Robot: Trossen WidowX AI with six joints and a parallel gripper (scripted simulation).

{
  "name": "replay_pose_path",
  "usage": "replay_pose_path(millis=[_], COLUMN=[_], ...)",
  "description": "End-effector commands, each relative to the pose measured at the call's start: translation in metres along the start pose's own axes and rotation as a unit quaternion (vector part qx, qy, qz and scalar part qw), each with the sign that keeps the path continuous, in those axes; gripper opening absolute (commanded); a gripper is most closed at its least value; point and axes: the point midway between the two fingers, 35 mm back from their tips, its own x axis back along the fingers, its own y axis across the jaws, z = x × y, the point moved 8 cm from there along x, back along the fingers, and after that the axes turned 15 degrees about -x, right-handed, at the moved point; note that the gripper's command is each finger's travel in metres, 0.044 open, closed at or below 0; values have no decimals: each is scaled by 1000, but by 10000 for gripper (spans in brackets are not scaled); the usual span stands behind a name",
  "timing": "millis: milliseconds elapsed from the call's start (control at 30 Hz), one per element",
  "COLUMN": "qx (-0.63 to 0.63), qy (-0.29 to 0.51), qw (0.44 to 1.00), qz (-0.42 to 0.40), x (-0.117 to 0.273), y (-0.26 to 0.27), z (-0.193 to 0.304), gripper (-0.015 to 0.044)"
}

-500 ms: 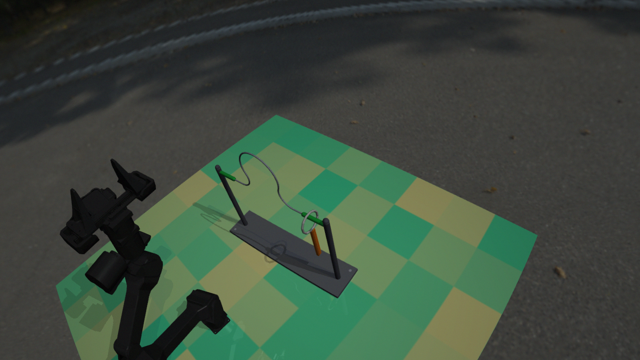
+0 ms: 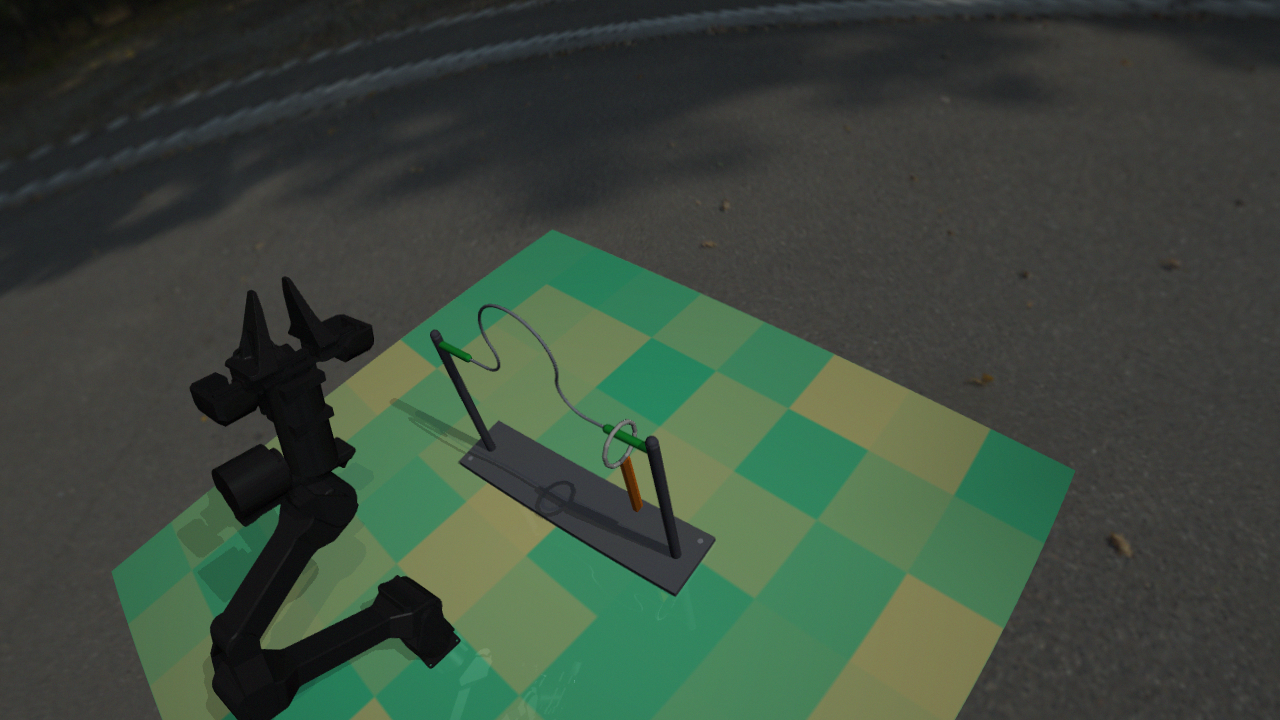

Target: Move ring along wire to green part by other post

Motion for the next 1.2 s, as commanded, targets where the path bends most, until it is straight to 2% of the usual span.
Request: replay_pose_path(millis=[0, 333, 667, 1033, 1167], qx=[8, 5, -41, -140, -164], qy=[-1, 41, 150, 311, 351], qw=[998, 980, 938, 868, 853], qz=[-55, -197, -308, -359, -350], x=[2, 27, 81, 166, 175], y=[33, 95, 118, 102, 92], z=[17, 86, 171, 248, 256], gripper=[160, 160, 160, 160, 160])
